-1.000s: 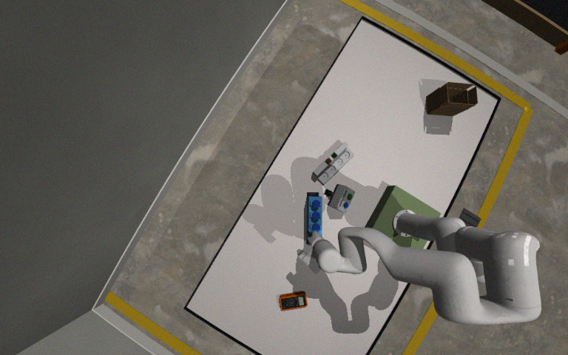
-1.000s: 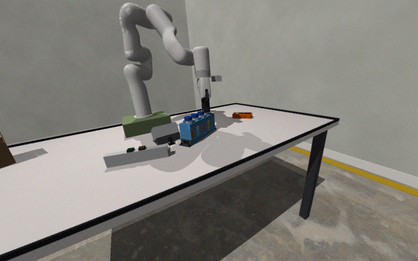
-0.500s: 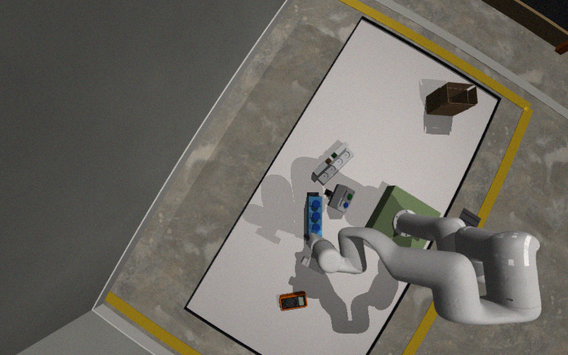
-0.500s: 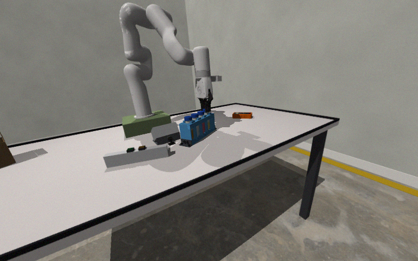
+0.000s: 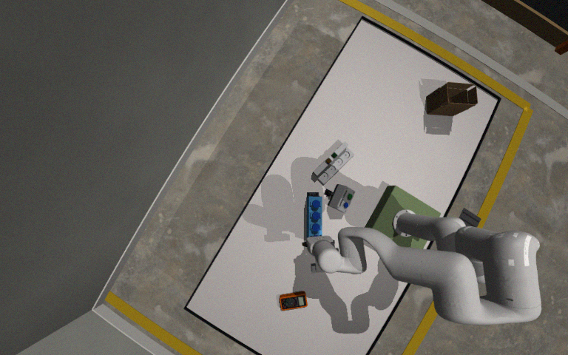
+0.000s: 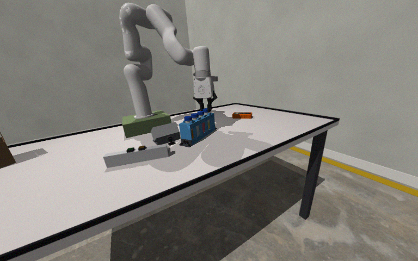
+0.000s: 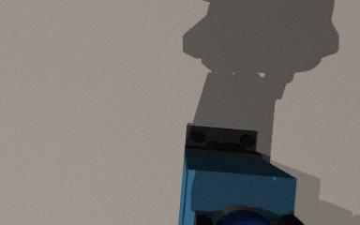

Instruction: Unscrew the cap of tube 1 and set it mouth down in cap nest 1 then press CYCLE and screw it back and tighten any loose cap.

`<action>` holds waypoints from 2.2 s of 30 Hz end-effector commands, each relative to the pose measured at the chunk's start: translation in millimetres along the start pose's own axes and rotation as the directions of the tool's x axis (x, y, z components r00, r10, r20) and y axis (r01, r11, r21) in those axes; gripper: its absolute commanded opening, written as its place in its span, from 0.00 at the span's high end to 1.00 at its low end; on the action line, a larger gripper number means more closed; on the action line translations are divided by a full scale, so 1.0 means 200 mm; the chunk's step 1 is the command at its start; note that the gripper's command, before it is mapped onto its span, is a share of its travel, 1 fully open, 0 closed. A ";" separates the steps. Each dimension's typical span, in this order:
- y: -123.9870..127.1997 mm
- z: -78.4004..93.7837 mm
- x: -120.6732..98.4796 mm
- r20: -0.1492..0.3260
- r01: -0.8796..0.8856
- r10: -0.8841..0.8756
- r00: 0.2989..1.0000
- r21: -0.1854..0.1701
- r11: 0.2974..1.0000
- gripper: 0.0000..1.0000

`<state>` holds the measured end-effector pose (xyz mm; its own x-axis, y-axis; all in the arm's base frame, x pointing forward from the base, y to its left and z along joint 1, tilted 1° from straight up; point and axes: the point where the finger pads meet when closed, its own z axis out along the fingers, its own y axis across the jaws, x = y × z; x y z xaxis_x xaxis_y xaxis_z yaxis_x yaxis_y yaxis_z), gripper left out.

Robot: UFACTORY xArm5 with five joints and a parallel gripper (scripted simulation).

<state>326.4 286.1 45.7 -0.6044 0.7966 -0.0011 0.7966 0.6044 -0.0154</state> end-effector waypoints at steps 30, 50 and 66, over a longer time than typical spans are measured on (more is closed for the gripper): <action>0.01 -0.01 0.00 0.006 0.646 -0.646 0.764 0.000 0.764 0.54; 0.01 -0.01 0.00 0.004 -0.076 0.076 0.997 -0.005 0.997 0.54; 0.01 -0.01 0.00 0.003 -0.339 0.339 0.941 -0.005 0.941 1.00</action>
<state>326.5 286.0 45.8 -0.3187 0.9478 -0.0056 0.9478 0.3186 -0.0133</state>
